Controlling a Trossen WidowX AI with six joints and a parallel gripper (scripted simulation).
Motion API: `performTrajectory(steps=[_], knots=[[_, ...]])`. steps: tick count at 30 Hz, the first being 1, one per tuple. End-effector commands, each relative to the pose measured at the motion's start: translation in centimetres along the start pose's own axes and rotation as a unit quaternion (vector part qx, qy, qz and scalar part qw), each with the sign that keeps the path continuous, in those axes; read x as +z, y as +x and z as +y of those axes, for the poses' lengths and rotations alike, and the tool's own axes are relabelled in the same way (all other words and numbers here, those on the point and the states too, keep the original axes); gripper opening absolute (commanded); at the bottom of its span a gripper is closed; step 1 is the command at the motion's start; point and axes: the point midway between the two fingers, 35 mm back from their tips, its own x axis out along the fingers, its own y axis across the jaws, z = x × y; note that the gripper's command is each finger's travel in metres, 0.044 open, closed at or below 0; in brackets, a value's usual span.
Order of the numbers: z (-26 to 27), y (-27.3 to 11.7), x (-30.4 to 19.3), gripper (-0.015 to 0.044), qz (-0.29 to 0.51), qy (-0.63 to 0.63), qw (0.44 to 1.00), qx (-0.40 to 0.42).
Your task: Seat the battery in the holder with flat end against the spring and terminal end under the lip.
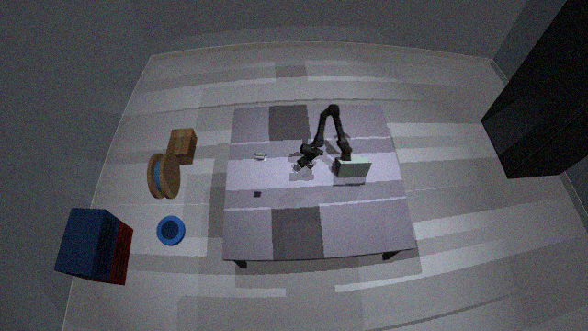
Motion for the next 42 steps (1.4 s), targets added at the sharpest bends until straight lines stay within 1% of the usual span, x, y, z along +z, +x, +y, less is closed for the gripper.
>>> performTrajectory(steps=[1, 21, 42], knots=[[-0.2, 0.1, -0.4, 0.0086, -0.007, -0.008, 1.0, -0.001], [-1.0, 0.2, -0.8, 0.0086, -0.041, -0.013, 0.999, 0.012], [-1.0, -0.2, -2.3, 0.0086, -0.039, -0.013, 0.999, 0.02]])
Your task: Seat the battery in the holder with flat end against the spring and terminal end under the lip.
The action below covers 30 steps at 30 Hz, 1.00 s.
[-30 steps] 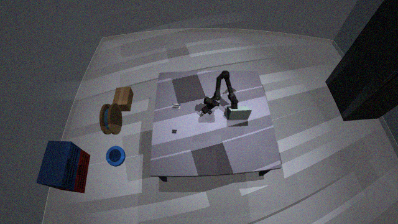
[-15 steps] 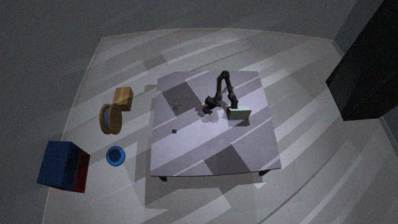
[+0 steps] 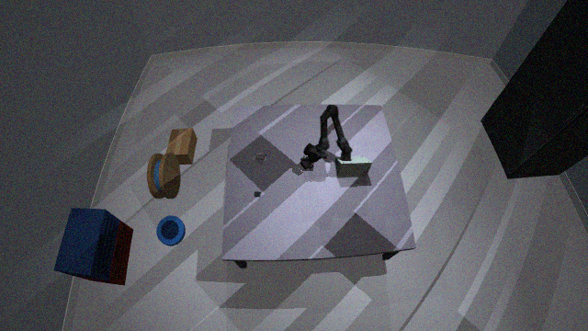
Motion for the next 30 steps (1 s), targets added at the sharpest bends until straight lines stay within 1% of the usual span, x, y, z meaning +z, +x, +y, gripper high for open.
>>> performTrajectory(steps=[1, 14, 30], knots=[[-0.13, -0.18, -0.67, 0.0086, 0.002, -0.002, 1.0, 0.001], [-0.03, -0.41, -1.22, 0.0086, 0.008, -0.002, 1.0, 0.006], [0.63, 0.36, -0.85, 0.0086, 0.056, 0.005, 0.998, 0.011]])
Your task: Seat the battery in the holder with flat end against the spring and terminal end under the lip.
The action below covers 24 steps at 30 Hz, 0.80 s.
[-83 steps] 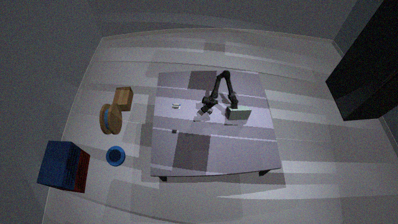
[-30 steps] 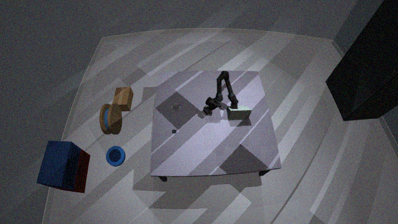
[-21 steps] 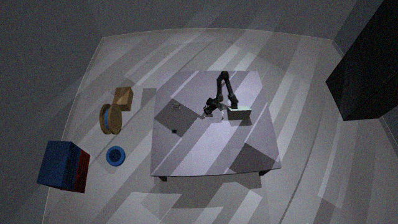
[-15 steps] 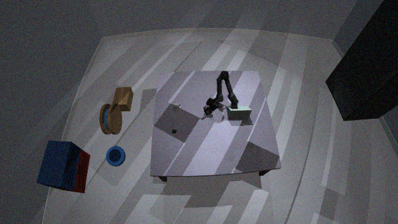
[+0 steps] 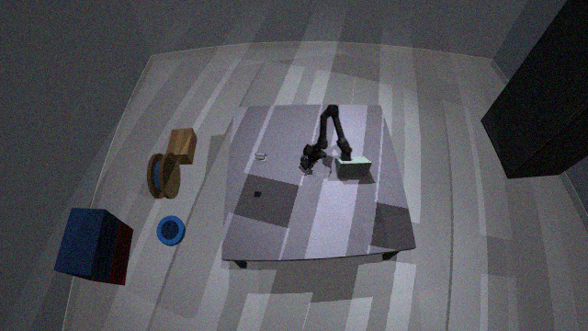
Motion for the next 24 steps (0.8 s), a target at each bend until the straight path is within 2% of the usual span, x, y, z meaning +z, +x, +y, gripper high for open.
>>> performTrajectory(steps=[1, 24], knots=[[0.46, 0.26, -0.18, 0.0086, 0.022, 0.006, 1.0, 0.01], [0.43, 0.8, 0.18, 0.0086, 0.097, 0.015, 0.995, 0.007]])
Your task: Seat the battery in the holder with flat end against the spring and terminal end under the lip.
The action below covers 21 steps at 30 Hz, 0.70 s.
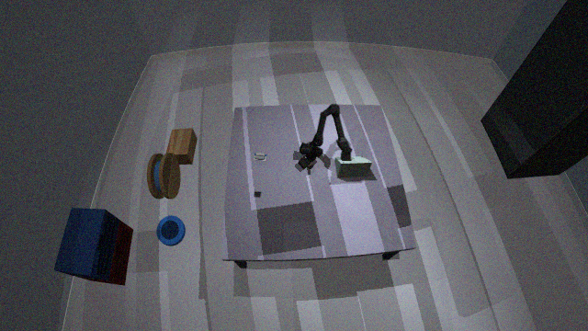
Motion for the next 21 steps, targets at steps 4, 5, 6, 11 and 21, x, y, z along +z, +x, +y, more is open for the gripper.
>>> performTrajectory(steps=[4, 5, 6, 11, 21], knots=[[0.16, 0.15, -0.25, 0.0086, 0.034, 0.007, 0.999, 0.007], [0.13, 0.16, -0.22, 0.0086, 0.038, 0.008, 0.999, 0.006], [0.11, 0.16, -0.2, 0.0086, 0.042, 0.008, 0.999, 0.006], [-0.02, 0.17, -0.09, 0.0086, 0.06, 0.011, 0.998, 0.005], [-0.3, 0.19, 0.12, 0.0086, 0.101, 0.016, 0.995, 0.005]])
